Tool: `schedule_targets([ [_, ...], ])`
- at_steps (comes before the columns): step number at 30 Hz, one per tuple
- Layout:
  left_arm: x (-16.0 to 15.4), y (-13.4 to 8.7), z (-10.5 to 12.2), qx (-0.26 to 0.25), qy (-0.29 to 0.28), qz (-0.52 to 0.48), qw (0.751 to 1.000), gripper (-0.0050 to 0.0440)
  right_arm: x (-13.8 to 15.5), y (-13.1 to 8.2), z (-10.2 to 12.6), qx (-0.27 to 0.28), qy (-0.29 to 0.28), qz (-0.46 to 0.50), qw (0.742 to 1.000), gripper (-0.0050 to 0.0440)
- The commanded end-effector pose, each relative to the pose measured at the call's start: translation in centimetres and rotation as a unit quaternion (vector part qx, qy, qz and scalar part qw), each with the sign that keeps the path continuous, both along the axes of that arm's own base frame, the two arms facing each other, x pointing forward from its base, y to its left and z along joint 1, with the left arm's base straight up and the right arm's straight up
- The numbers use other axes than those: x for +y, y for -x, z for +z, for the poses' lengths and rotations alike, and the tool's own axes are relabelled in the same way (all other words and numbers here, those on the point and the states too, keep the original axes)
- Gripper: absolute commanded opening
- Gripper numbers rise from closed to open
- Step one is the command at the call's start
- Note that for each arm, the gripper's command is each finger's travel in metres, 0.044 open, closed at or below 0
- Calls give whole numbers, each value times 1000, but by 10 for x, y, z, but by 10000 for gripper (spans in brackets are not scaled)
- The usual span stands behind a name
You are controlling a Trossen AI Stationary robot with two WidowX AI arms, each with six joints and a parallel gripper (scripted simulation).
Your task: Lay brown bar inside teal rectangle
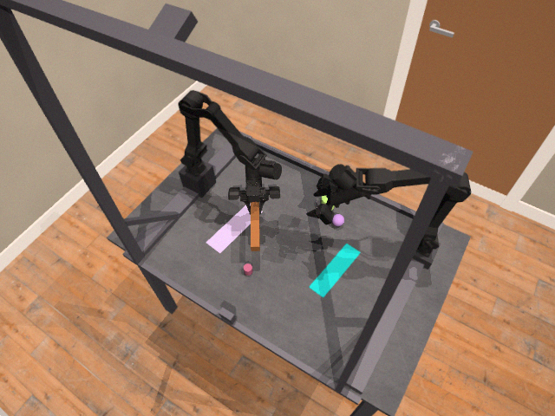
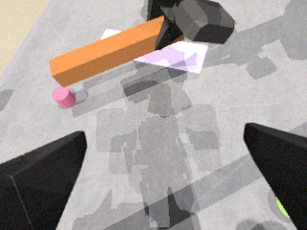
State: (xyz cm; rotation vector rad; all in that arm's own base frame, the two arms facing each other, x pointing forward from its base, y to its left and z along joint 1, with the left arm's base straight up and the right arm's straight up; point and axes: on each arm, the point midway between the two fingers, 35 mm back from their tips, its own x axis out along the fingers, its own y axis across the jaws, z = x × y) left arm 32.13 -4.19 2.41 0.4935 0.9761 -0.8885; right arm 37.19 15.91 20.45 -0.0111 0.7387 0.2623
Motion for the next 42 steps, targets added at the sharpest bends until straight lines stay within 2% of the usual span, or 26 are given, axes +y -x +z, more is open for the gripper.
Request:
schedule_targets([
  [1, -4, -12, 16, -25, -4, 57, 998, 117, 9, 0, 12, 8, -2, -7, 1000, 440],
  [7, -11, -33, 27, -28, -2, 152, 988, 117, 23, 9, 13, 40, 7, -10, 999, 440],
  [14, -20, -52, 38, -28, 1, 263, 964, 117, 38, 21, 14, 73, 21, -14, 997, 440],
  [16, -20, -52, 38, -28, 1, 263, 964, 117, 38, 21, 14, 73, 21, -14, 997, 440],
  [31, -39, -92, 54, -19, 3, 478, 878, 117, 64, 52, 20, 131, 61, -24, 989, 440],
  [33, -39, -92, 54, -19, 3, 478, 878, 117, 64, 52, 20, 131, 61, -24, 989, 440],
  [37, -43, -99, 57, -19, 4, 521, 853, 117, 66, 54, 20, 135, 65, -25, 988, 440],
  [42, -45, -103, 59, -18, 5, 545, 838, 117, 66, 54, 20, 135, 65, -25, 988, 440],
])
